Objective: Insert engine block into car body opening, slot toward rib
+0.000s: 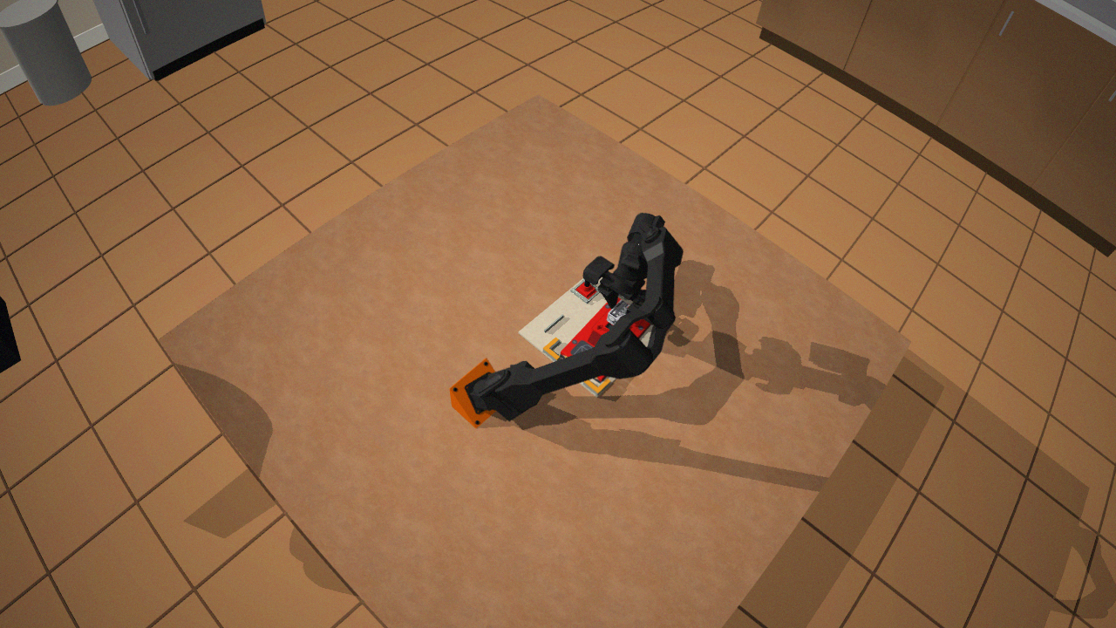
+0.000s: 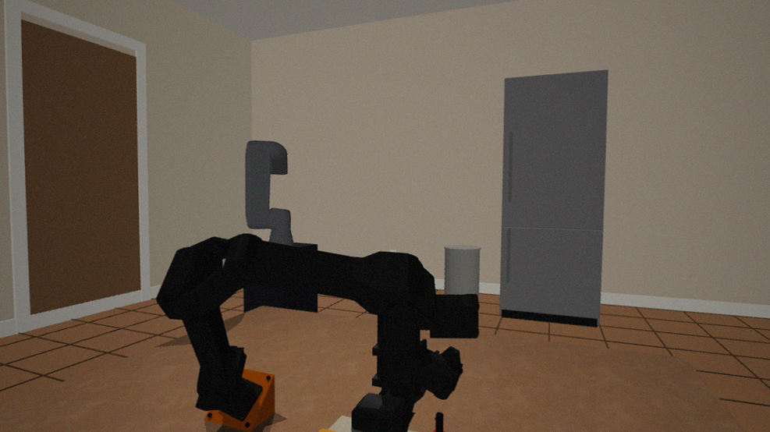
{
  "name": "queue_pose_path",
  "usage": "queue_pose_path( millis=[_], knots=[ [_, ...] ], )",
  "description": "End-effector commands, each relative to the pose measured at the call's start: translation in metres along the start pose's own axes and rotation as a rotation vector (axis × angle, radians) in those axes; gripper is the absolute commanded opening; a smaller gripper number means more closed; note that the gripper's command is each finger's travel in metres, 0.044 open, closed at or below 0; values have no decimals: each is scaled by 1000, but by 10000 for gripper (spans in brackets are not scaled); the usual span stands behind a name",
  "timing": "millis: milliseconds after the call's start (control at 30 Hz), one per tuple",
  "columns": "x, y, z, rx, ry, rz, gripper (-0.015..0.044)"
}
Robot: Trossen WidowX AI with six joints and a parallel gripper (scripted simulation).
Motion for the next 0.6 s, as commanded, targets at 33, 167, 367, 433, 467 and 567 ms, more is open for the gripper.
queue_pose_path(
  millis=[33, 167, 367, 433, 467, 567],
  knots=[
    [1, 0, -1, 19, -1, -5, 159],
    [1, 1, -1, 107, -1, -5, 159],
    [1, 1, -2, 150, -1, -5, 159],
    [1, 1, -2, 136, -1, -5, 159],
    [1, 1, -2, 120, -1, -5, 159],
    [1, 1, -2, 54, -1, -5, 159]
  ],
)
Point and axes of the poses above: the point midway between the two fingers, 35 mm back from their tips, its own x axis back along the fingers, its own z axis across the jaws, y = z × x, the point moved 5 cm from there along x, back along the fingers, and after that the axes turned 12 degrees about -x, right-handed, at the moved point
